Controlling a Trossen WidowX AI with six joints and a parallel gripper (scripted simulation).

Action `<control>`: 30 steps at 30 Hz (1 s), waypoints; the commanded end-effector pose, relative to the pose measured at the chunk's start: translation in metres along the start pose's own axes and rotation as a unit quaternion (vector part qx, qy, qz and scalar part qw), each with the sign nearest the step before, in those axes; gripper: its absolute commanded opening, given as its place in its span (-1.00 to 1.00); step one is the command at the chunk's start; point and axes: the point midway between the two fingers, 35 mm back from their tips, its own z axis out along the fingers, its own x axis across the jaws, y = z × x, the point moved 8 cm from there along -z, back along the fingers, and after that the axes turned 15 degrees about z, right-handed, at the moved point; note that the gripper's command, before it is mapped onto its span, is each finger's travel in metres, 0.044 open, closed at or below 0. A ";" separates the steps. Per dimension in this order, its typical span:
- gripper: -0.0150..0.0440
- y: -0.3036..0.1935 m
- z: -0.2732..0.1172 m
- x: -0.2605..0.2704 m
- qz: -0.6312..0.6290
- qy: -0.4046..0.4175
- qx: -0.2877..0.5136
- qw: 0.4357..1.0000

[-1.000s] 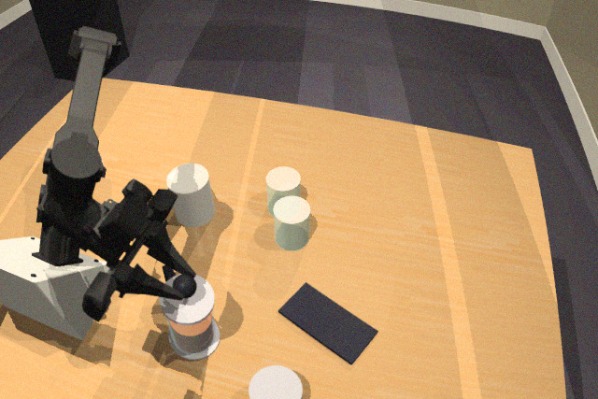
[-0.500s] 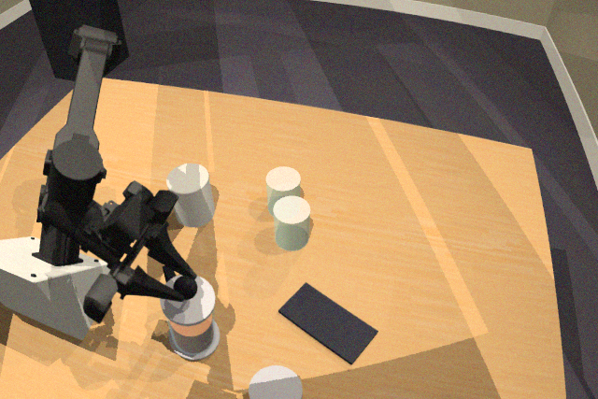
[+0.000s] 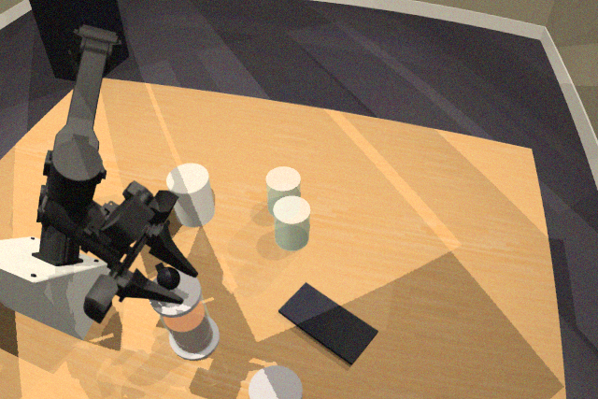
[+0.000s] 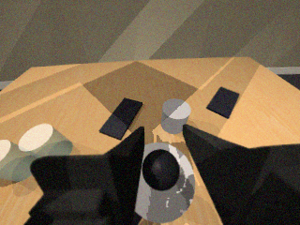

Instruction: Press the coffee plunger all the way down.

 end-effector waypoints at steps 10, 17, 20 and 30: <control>1.00 0.000 0.000 0.000 0.000 -0.002 0.000 1.000; 1.00 0.025 -0.021 0.000 -0.001 -0.011 0.011 1.000; 1.00 0.041 -0.042 0.007 0.002 -0.008 0.012 1.000; 1.00 0.053 -0.062 0.018 0.007 -0.001 0.008 1.000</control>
